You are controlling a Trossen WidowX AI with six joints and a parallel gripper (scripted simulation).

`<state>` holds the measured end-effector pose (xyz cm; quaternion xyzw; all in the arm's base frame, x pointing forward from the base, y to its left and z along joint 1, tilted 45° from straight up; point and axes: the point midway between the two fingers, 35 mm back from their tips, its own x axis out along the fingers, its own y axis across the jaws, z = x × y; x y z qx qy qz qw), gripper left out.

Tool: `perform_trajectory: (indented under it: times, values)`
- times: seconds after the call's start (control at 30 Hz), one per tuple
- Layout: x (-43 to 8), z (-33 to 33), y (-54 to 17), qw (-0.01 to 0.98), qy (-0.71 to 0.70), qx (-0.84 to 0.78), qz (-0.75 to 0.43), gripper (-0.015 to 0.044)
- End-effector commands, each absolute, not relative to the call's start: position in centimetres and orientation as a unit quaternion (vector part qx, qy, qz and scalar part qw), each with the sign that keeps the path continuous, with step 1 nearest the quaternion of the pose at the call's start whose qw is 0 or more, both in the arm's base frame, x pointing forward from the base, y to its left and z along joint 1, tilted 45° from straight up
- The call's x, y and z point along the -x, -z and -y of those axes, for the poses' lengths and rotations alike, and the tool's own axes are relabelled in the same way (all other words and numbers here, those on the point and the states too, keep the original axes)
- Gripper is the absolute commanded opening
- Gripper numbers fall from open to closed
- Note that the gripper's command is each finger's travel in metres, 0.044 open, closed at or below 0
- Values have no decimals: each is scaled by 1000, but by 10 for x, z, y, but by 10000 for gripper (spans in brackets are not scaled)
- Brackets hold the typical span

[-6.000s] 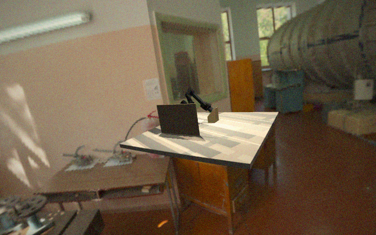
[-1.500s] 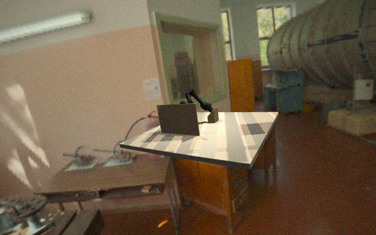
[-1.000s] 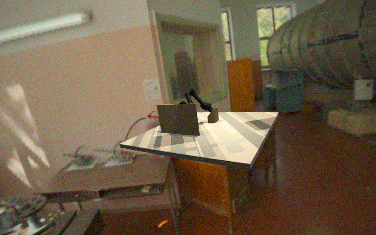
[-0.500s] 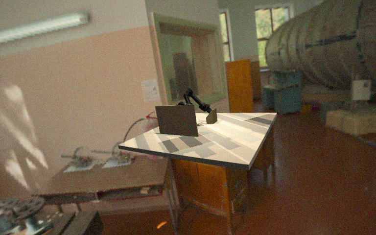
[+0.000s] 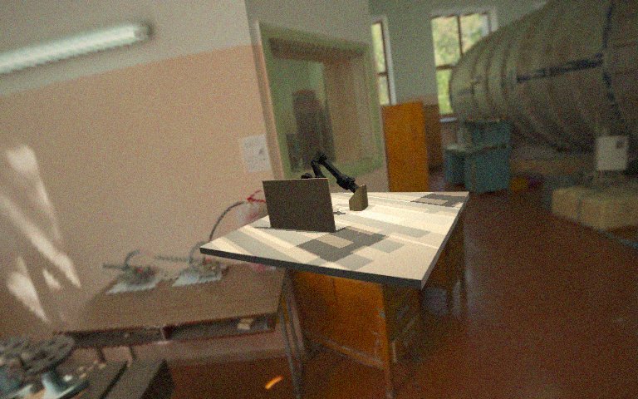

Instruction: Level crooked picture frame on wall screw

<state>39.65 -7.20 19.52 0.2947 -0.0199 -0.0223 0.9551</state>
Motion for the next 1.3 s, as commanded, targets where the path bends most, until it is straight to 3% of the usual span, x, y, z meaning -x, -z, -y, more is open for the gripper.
perform_trajectory:
  times: [0.0, 1.17, 1.27]
  values:
    - [-397, 72, -195, 952, 24, -303, 19, 0]
    - [-397, 72, -196, 921, 22, -389, 21, 0]
    - [-396, 72, -196, 924, 20, -382, 22, 79]
